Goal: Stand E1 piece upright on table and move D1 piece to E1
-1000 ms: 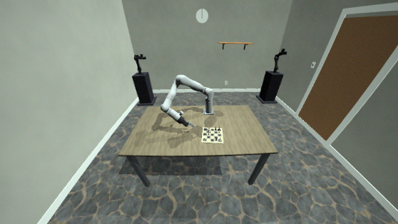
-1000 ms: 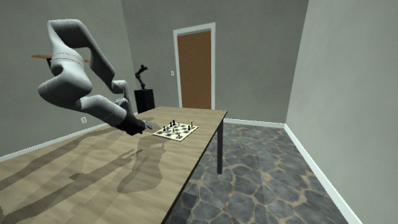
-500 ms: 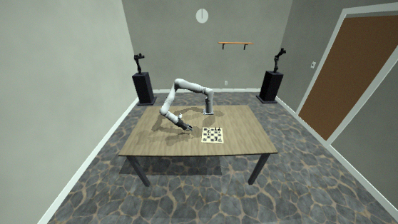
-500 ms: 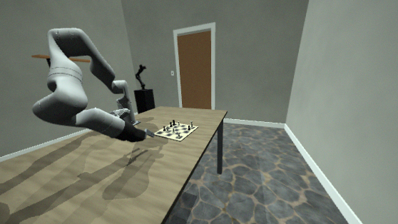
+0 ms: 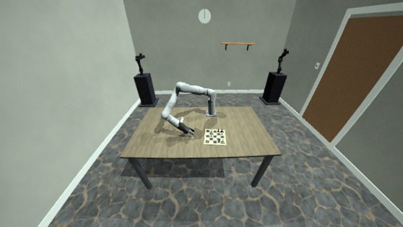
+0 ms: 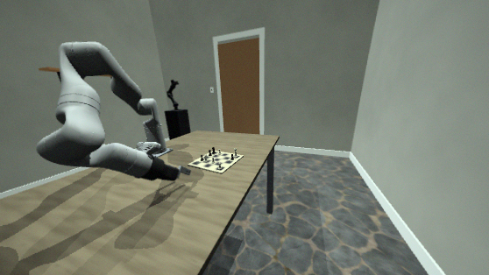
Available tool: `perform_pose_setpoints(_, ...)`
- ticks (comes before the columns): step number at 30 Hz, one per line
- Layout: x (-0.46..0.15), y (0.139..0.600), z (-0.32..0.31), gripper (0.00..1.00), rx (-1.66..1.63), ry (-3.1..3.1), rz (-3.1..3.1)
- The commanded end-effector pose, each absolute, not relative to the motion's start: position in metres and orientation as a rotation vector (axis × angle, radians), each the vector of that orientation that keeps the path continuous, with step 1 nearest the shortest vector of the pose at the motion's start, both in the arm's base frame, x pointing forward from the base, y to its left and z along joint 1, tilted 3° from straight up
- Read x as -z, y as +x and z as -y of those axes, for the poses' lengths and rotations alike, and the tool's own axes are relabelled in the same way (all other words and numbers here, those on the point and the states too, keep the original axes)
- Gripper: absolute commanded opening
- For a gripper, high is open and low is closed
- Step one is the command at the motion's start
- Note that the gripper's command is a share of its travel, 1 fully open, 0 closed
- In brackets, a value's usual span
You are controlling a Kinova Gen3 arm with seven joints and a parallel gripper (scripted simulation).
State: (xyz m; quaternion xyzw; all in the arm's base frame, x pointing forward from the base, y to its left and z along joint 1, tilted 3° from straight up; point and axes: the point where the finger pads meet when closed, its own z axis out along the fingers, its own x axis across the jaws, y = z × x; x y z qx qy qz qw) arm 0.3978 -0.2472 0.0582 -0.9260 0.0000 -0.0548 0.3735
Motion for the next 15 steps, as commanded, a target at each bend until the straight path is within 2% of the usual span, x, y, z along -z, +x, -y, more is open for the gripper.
perform_pose_setpoints(1, -0.0565, 0.3984, 0.2455, 1.0, 0.12, -2.358, -0.038)
perform_pose_setpoints(15, -0.0505, 0.4004, 0.2474, 1.0, 0.097, -2.347, -0.111)
